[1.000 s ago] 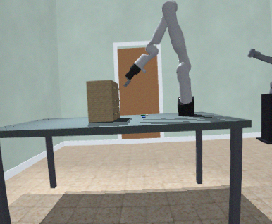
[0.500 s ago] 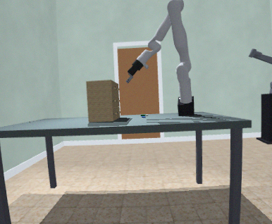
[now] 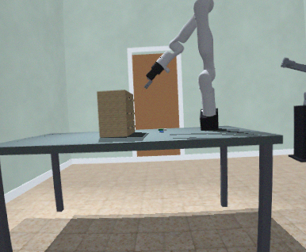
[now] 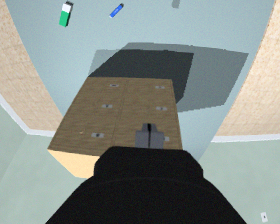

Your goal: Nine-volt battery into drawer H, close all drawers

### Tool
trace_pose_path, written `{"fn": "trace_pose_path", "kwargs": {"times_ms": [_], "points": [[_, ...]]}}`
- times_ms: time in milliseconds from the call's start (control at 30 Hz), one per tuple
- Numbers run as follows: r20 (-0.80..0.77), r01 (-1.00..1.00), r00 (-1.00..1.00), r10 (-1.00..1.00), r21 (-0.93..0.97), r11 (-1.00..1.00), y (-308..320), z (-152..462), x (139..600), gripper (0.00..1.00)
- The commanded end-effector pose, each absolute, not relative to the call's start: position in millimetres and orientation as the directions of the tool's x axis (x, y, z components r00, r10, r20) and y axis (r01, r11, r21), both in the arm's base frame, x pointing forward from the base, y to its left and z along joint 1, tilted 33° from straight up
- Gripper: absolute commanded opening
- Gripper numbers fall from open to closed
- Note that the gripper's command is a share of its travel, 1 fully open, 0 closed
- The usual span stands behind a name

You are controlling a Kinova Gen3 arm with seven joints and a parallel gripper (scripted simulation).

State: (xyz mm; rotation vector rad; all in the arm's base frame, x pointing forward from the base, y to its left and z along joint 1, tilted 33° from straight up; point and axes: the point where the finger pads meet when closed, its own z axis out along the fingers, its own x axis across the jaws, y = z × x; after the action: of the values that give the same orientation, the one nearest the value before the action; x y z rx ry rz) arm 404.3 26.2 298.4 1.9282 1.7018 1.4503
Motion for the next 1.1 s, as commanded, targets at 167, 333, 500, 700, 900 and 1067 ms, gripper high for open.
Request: {"fn": "trace_pose_path", "kwargs": {"times_ms": [167,333,500,700,900,1067], "points": [[0.522,0.645,-0.137,0.842,0.692,-0.324,21,306,402,0.00],[0.522,0.645,-0.137,0.842,0.692,-0.324,20,306,402,0.00],[0.522,0.646,-0.137,0.842,0.691,-0.323,20,307,402,0.00],[0.522,0.654,-0.138,0.841,0.686,-0.319,20,308,401,0.00],[0.522,0.681,-0.137,0.842,0.667,-0.303,17,311,397,0.00],[0.522,0.721,-0.138,0.842,0.635,-0.276,13,317,391,0.00]]}}
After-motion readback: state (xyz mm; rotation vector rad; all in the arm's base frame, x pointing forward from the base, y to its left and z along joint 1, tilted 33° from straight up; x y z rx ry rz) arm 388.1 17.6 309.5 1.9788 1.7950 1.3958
